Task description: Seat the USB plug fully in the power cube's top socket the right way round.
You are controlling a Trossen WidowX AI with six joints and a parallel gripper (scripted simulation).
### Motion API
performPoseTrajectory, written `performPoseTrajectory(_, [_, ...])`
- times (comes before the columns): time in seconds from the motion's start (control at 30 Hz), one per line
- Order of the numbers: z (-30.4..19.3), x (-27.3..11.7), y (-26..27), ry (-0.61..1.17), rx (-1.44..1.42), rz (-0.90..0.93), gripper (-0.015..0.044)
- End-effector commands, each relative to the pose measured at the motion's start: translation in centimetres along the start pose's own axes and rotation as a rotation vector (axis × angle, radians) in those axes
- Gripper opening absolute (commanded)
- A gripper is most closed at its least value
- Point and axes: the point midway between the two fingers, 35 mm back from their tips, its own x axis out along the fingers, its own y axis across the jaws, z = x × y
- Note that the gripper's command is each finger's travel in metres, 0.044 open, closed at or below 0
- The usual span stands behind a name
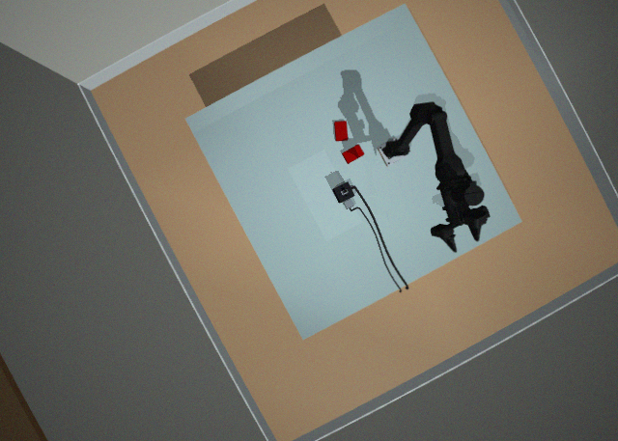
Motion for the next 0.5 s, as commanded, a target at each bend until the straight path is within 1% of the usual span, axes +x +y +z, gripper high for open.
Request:
performPoseTrajectory(0.0, [-5.8,0.4,-5.3,0.222,-0.081,-0.112,0.044])
performPoseTrajectory(0.1, [-9.7,-0.3,-8.5,0.376,-0.12,-0.163,0.044])
performPoseTrajectory(0.23, [-14.9,-2.3,-12.5,0.59,-0.154,-0.203,0.044])
performPoseTrajectory(0.33, [-18.6,-4.6,-15.1,0.752,-0.162,-0.21,0.044])
performPoseTrajectory(0.47, [-23.4,-8.7,-17.8,0.965,-0.15,-0.186,0.044])
